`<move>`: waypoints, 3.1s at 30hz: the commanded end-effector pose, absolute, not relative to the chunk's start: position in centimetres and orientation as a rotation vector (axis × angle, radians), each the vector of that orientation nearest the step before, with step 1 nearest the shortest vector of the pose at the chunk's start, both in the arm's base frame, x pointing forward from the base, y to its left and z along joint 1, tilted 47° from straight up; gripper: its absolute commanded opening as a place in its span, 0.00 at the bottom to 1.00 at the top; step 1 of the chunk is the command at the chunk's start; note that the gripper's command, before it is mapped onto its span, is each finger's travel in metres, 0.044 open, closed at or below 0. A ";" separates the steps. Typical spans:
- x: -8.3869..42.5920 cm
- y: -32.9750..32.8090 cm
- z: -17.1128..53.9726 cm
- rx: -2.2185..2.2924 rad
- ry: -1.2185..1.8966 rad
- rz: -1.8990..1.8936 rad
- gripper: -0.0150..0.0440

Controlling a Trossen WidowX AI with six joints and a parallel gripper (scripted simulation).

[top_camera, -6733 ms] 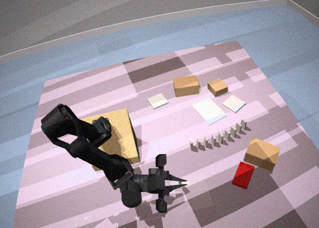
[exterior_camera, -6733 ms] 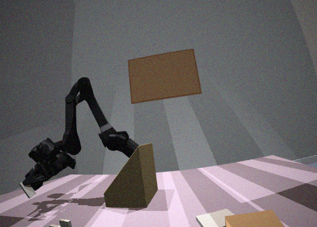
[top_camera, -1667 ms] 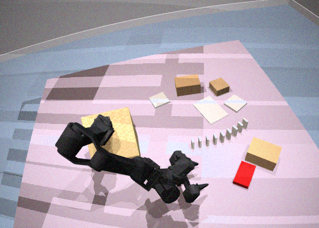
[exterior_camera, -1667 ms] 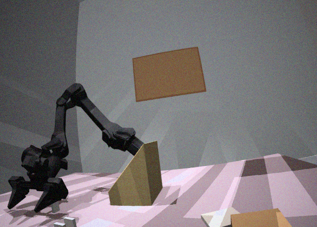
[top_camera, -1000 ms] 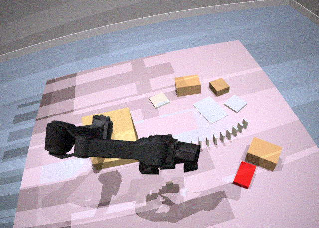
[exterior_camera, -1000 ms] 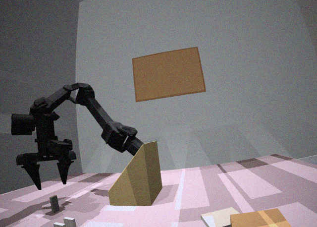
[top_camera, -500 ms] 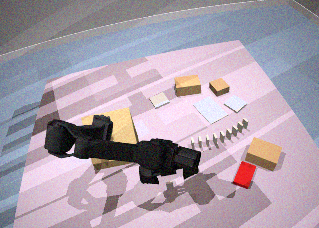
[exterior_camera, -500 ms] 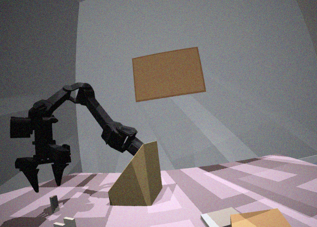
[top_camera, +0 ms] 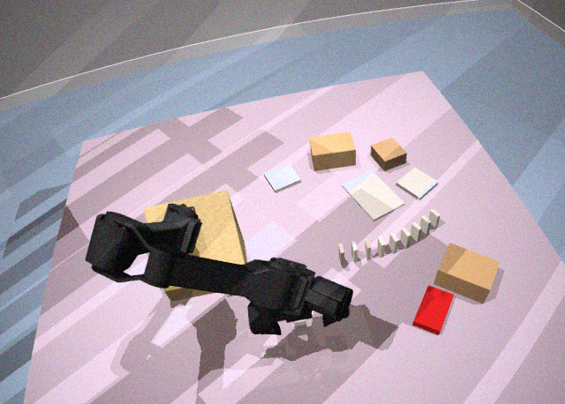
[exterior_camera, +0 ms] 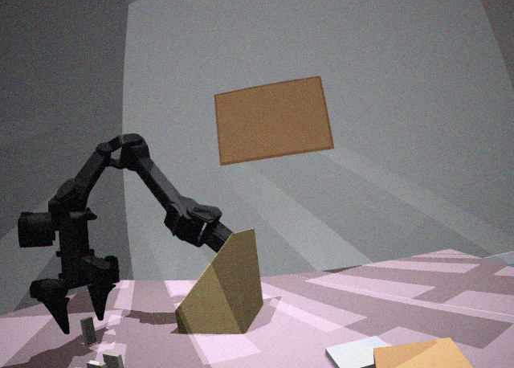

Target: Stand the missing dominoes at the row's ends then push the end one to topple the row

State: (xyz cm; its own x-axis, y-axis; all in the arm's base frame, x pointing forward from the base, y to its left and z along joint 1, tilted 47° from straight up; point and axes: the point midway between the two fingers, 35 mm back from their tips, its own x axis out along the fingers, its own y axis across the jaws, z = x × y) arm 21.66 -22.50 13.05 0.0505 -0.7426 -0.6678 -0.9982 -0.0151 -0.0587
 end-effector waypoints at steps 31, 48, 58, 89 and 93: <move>23.0 -19.3 14.0 -1.849 1.665 0.716 0.44; 21.4 -12.7 21.0 -1.766 1.744 0.615 0.44; 26.8 -8.2 16.3 -1.240 1.668 -0.006 0.44; 30.4 -1.9 8.8 -0.608 1.420 -0.644 0.44; 30.9 -3.4 7.2 -0.604 1.421 -0.640 0.44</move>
State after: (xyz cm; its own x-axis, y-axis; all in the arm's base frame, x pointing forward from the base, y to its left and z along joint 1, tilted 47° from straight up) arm 31.01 -2.32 8.52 0.0624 -0.7150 -0.6964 0.0581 0.6991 -0.7126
